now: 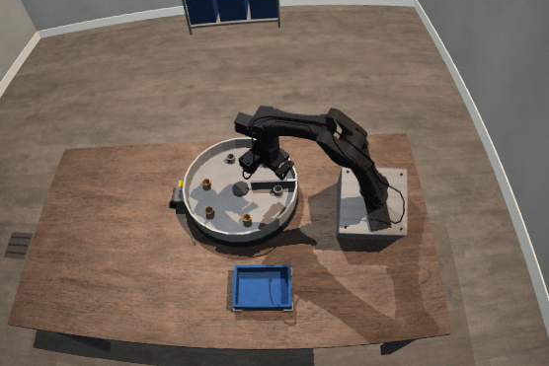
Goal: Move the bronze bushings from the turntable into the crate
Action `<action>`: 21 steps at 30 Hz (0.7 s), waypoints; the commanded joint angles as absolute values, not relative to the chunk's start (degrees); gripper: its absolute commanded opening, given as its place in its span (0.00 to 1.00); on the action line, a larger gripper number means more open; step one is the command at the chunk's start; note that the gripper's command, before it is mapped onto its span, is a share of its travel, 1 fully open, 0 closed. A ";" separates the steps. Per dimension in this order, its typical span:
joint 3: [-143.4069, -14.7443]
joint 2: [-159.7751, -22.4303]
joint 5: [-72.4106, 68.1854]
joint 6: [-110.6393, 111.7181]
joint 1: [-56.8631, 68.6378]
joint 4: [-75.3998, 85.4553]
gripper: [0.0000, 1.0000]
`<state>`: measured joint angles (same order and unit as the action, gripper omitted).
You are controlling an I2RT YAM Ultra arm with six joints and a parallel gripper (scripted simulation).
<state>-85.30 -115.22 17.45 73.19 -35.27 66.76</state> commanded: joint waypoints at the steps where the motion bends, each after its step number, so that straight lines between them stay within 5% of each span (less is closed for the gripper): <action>1: -86.42 -115.86 16.41 73.78 -35.66 66.43 1.00; 11: -86.42 -115.87 16.89 73.68 -35.66 66.56 1.00; 12: -86.42 -115.87 16.89 73.68 -35.66 66.56 0.11; 21: -86.42 -115.87 16.89 73.66 -35.66 66.56 0.11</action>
